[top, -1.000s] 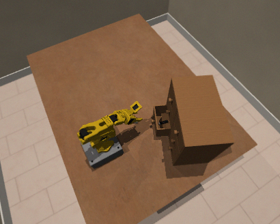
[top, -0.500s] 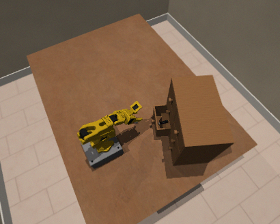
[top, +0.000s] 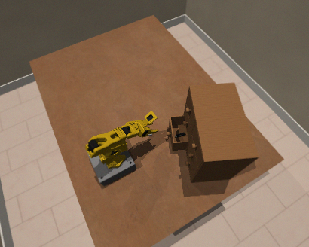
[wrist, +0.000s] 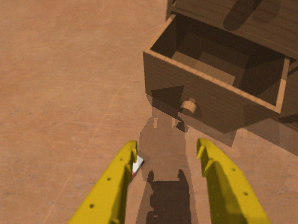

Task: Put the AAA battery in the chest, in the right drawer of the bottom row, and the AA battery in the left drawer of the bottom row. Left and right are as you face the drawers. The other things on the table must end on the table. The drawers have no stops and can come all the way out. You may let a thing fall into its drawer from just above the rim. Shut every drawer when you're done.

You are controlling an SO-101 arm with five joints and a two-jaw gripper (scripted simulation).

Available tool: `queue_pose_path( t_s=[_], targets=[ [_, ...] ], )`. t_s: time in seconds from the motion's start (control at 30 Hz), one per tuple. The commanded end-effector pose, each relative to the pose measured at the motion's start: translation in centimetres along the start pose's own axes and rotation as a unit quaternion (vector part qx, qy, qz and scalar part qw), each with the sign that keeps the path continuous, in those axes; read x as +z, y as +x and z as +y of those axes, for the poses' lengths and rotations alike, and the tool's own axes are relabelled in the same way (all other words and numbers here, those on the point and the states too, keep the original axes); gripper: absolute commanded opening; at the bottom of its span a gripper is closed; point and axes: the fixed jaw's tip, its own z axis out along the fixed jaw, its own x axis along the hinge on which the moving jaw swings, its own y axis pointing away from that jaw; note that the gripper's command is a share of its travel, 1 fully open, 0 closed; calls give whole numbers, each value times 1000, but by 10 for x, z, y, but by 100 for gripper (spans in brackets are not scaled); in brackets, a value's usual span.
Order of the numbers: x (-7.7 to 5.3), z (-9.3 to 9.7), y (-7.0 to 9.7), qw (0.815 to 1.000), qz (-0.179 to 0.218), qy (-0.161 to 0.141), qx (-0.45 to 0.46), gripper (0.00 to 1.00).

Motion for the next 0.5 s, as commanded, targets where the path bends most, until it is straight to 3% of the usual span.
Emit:
queue_pose_path(
  t_s=[0.0, 0.23, 0.47],
  targets=[
    [8, -1, -1, 1000, -7, 2, 5, 21],
    [18, -4, -4, 1000, -25, 7, 6, 21],
    [16, -6, -15, 999, -44, 10, 7, 21]
  ],
)
